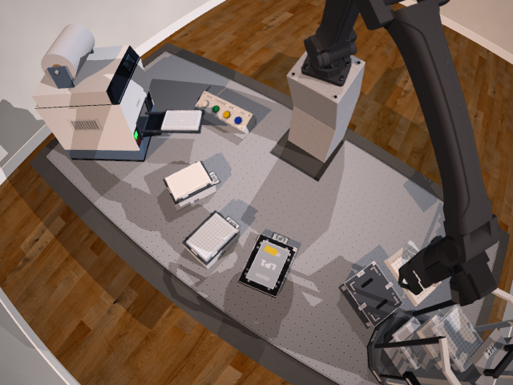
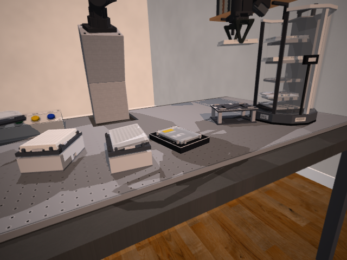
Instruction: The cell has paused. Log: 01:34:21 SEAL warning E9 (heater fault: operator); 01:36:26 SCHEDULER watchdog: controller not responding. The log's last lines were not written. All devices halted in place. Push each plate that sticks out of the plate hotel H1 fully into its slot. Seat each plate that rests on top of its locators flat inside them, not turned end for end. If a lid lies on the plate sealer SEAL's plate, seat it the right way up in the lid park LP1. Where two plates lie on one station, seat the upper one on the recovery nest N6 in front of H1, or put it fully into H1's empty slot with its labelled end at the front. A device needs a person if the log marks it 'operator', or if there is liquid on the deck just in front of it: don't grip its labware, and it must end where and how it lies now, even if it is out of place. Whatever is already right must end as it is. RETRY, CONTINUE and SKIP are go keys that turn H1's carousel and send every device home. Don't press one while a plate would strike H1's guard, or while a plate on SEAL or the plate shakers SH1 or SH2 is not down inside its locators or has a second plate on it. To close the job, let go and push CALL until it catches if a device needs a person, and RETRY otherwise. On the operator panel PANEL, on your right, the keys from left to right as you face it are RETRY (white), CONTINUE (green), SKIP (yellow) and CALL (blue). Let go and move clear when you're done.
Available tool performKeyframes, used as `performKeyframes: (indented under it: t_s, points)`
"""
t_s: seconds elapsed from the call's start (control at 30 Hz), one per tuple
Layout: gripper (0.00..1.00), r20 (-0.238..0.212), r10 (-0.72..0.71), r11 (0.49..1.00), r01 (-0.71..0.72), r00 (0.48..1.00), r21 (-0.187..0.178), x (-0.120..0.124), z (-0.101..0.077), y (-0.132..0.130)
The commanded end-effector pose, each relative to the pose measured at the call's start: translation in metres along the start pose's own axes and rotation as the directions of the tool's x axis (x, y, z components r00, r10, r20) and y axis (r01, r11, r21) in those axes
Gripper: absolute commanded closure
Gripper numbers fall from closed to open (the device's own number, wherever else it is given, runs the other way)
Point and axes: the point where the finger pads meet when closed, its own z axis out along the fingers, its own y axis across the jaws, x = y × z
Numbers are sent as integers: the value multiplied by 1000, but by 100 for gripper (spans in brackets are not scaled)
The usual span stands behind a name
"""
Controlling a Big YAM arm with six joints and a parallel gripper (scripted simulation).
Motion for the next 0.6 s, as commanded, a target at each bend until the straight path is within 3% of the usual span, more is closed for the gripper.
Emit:
performKeyframes:
  t_s: [0.0,0.43,0.47,0.57]
  points:
    - [16,1,-9,1000,9,1000,-1,-2,9,0]
    - [16,-4,-6,1000,6,1000,-1,1,22,-1]
    - [16,50,14,1000,-15,999,10,-15,-1,-13]
    - [16,17,1,1000,-1,1000,3,-9,19,-6]
